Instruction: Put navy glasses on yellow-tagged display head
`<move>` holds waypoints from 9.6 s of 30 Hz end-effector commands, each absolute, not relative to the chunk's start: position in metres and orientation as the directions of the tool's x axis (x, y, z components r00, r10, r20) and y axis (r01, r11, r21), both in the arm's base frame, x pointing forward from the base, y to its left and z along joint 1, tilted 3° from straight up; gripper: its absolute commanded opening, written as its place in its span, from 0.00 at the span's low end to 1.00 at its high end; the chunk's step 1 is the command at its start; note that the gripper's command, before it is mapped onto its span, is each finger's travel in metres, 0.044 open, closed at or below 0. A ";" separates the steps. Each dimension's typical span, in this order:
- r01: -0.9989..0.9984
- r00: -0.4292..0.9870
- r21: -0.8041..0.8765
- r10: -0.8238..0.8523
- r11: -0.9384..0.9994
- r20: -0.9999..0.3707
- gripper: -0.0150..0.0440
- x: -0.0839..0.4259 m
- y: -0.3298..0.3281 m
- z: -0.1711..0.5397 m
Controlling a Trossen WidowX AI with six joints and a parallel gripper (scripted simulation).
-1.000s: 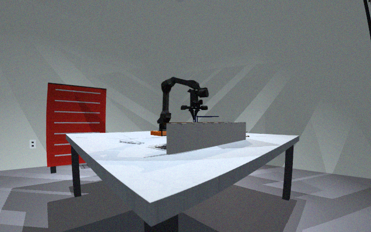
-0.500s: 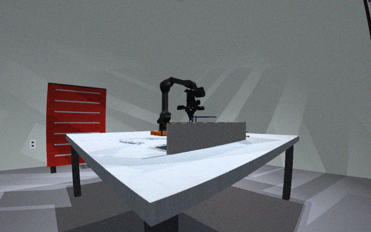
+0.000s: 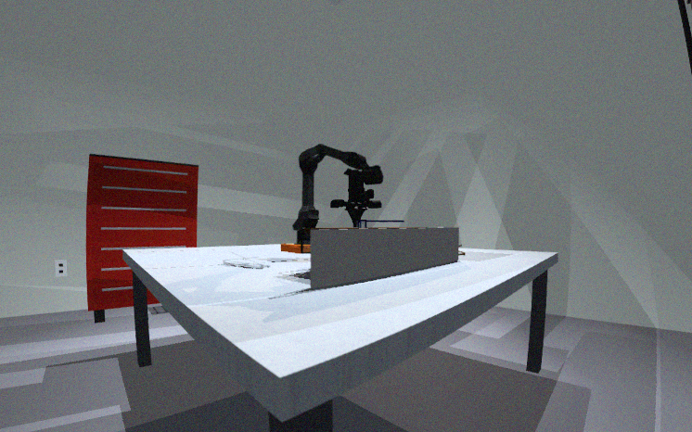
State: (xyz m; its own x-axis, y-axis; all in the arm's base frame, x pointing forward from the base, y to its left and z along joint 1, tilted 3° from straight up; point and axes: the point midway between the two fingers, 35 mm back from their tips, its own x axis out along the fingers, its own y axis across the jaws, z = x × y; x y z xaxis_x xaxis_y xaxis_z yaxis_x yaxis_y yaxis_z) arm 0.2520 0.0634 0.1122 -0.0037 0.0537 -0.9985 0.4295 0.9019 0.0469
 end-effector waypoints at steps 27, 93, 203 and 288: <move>0.425 -0.007 0.042 0.049 0.904 -0.999 0.25 0.253 0.065 0.084; 0.425 -0.008 0.042 0.050 0.904 -0.999 0.25 0.249 0.066 0.030; 0.414 -0.008 0.042 0.050 0.909 -0.999 0.49 0.251 0.072 0.034; 0.741 0.172 0.044 -0.127 0.670 -0.977 0.25 0.230 0.107 0.147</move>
